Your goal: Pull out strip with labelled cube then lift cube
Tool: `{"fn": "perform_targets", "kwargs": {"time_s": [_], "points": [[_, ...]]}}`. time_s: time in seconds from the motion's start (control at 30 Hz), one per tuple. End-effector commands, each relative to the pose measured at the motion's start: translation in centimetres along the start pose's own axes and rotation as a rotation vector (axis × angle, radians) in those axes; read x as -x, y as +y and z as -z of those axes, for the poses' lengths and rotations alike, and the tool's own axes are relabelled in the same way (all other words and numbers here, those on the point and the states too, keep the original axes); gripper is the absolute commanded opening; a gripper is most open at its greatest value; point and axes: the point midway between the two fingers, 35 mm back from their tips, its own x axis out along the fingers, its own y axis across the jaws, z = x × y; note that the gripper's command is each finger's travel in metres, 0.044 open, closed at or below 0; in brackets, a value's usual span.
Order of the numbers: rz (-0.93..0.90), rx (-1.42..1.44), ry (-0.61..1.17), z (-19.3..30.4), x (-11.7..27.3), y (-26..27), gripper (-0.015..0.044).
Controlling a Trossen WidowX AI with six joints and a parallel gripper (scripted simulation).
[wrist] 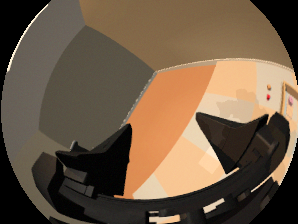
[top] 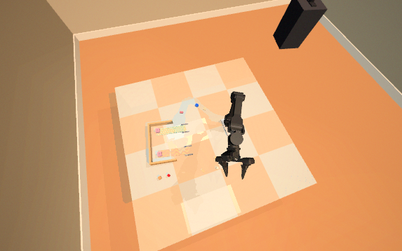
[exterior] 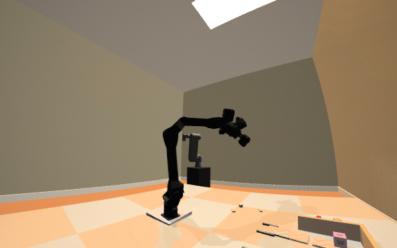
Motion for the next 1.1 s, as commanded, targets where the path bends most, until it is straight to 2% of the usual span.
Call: {"fn": "perform_targets", "kwargs": {"time_s": [0.0, 0.37, 0.73, 1.07], "points": [[0.149, 0.046, -0.057, -1.3, 2.2, -5.6, 0.04], [0.644, 0.138, -0.149, -1.7, 12.6, -21.4, 0.04], [1.135, 0.152, -0.101, 4.0, 25.6, -32.0, 0.04], [1.162, 0.15, -0.094, 4.5, 26.4, -32.4, 0.04]]}}
